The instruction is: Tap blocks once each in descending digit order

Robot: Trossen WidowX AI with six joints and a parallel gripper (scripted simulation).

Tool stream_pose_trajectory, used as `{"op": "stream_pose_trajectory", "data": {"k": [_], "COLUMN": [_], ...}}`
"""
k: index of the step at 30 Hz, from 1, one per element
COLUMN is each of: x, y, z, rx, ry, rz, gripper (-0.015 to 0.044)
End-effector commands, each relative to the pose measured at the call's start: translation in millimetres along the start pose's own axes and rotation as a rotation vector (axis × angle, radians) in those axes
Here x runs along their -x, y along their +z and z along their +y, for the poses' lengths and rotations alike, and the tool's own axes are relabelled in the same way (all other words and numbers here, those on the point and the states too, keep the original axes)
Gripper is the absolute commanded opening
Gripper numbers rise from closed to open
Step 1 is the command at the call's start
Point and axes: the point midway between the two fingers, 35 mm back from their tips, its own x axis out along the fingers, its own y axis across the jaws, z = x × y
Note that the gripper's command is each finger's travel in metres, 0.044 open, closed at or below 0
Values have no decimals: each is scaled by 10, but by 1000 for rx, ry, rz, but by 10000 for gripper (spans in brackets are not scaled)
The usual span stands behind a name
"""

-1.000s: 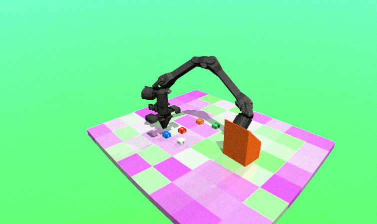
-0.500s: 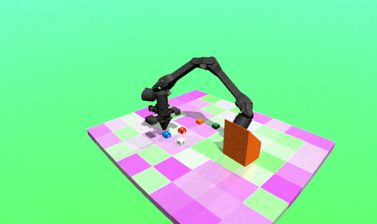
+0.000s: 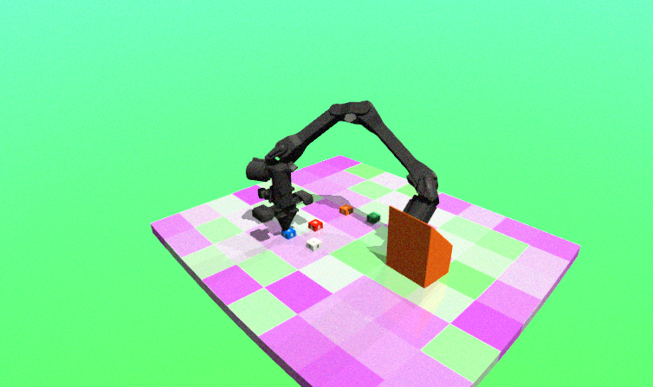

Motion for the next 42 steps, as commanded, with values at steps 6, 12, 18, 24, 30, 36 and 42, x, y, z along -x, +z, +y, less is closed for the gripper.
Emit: {"op": "stream_pose_trajectory", "data": {"k": [6,12,18,24,30,36,42], "x": [270,566,1086,1086,1191,1231,1179], "y": [-14,9,-12,-12,-32,-271,-721], "z": [-5,10,8,8,-663,-1508,-2209], "rx": [6,6,6,6,11,14,14], "ry": [-6,-3,-2,-2,7,9,-2], "rz": [2,2,3,3,2,2,5], "gripper": [20,20,20,20,20,20,20]}}
